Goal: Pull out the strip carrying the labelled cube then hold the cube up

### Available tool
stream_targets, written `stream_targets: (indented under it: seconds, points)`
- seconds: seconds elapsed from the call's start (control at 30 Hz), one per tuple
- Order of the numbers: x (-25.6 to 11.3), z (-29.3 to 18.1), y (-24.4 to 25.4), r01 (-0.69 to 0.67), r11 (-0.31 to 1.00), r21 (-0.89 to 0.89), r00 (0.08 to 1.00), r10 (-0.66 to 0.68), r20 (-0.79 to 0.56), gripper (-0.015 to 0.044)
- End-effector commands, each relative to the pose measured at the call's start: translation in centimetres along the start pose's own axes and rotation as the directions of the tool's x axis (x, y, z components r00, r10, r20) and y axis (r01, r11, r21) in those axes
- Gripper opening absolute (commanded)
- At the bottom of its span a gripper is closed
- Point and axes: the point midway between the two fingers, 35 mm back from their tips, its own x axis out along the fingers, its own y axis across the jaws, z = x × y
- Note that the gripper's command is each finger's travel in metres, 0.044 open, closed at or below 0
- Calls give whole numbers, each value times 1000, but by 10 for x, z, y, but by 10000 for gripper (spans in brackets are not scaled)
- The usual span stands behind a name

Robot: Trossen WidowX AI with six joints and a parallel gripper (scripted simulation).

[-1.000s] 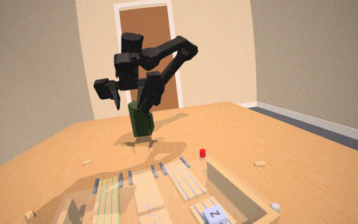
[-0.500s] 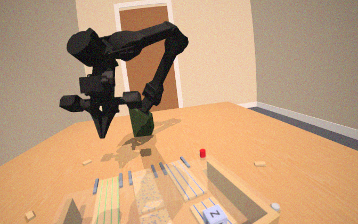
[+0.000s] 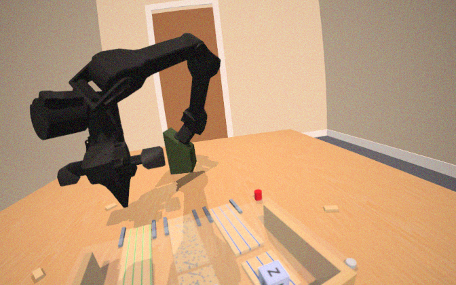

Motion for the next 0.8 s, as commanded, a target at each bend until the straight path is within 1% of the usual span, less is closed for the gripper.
stream_targets:
  seconds: [0.0, 0.77]
  points:
    - [1, 0, 0, -5, 1000, -18, 1000, 5, -17, 0]
    - [38, 0, 1, -5, 1000, -18, 1000, 5, -17, 0]
